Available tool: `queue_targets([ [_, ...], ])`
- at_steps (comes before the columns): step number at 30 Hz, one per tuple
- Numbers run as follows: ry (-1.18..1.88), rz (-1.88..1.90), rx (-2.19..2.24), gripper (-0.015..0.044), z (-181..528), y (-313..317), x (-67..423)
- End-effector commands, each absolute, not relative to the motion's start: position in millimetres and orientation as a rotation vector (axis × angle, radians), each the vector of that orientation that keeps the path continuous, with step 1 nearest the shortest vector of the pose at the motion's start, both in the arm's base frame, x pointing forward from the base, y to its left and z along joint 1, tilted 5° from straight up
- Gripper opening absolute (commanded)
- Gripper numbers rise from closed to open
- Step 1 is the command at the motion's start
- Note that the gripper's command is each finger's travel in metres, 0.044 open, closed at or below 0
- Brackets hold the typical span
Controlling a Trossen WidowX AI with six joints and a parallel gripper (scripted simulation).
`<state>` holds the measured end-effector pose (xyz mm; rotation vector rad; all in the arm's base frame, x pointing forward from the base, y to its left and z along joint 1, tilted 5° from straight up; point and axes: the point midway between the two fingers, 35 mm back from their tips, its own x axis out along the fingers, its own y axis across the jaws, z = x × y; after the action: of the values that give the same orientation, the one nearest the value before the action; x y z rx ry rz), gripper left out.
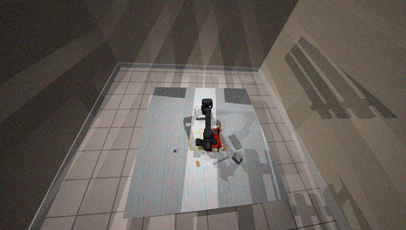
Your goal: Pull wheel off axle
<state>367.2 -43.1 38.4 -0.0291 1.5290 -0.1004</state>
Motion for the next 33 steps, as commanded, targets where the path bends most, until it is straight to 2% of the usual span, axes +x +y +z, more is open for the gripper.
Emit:
queue_targets([
  [1, 1.524, -0.1, -0.031, 0.0, 50, -41, 365],
  [33, 1.522, -0.1, -0.033, 0.0, 61, -40, 365],
])
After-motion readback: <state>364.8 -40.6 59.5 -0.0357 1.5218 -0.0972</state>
